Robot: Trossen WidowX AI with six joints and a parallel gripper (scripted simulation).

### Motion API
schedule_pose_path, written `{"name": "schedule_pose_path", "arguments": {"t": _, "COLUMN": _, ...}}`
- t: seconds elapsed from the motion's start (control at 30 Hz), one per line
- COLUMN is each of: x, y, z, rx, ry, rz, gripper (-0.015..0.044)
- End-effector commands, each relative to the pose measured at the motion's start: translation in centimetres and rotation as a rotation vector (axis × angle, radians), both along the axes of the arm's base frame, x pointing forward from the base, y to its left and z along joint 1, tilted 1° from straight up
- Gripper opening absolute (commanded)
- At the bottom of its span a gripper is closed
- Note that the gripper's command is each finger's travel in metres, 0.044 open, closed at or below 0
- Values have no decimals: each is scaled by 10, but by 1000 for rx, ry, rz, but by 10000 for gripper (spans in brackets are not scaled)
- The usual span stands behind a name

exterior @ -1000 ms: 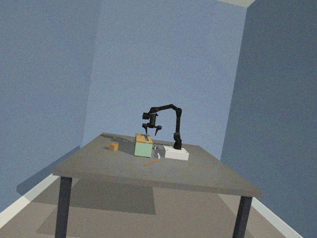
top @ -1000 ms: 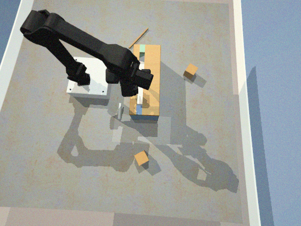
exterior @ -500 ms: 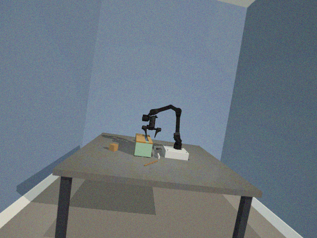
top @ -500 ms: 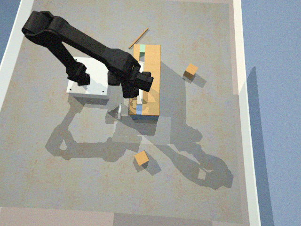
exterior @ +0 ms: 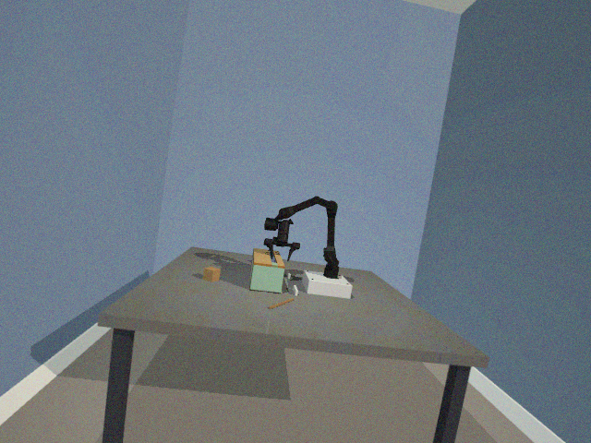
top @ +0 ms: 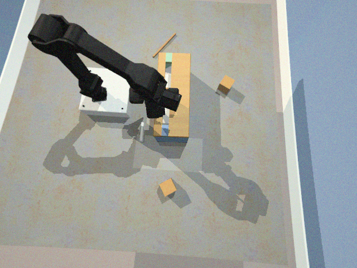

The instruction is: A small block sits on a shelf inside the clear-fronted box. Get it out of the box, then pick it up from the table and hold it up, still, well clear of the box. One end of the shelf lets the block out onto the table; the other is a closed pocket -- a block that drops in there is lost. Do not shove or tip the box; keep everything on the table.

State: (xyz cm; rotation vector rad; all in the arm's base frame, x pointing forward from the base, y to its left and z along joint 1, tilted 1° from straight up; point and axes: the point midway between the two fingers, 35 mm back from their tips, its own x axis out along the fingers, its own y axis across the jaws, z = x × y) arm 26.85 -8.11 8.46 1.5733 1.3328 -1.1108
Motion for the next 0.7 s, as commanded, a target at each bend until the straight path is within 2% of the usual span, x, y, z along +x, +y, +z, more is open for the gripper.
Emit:
{"name": "schedule_pose_path", "arguments": {"t": 0.0, "x": -2, "y": 2, "z": -8, "rx": 6, "ry": 5, "rz": -4, "gripper": 400}}
{"name": "schedule_pose_path", "arguments": {"t": 0.47, "x": -5, "y": 4, "z": -31, "rx": 6, "ry": 6, "rz": -4, "gripper": 400}}
{"name": "schedule_pose_path", "arguments": {"t": 0.67, "x": -3, "y": 7, "z": -25, "rx": 2, "ry": 4, "rz": -1, "gripper": 400}}
